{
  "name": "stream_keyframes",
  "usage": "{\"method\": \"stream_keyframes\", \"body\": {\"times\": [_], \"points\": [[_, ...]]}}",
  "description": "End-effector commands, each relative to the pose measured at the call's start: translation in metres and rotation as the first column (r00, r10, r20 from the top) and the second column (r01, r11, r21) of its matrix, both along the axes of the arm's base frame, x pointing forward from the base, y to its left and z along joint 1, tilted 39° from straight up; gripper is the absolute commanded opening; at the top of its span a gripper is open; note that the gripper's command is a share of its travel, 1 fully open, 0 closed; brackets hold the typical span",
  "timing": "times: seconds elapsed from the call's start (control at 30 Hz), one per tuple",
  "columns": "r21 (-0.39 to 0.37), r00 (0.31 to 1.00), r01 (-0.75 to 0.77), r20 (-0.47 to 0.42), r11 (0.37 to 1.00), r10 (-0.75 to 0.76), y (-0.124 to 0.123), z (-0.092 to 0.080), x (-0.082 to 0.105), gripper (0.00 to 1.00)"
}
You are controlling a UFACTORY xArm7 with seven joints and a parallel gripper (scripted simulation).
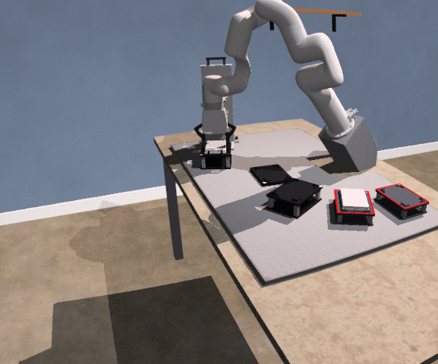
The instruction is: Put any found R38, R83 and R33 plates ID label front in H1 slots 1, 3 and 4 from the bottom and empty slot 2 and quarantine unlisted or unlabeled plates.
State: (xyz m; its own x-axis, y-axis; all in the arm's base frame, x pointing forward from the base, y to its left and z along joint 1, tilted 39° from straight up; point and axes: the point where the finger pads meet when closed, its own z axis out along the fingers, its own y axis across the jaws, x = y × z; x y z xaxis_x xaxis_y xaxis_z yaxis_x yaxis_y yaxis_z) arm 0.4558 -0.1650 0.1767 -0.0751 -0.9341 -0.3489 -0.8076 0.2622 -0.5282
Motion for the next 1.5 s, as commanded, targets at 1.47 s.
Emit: {"method": "stream_keyframes", "body": {"times": [1.47], "points": [[-0.001,1.0,0.003,0.003,1.0,-0.003,-0.018,0.055,-0.04,1.0]]}}
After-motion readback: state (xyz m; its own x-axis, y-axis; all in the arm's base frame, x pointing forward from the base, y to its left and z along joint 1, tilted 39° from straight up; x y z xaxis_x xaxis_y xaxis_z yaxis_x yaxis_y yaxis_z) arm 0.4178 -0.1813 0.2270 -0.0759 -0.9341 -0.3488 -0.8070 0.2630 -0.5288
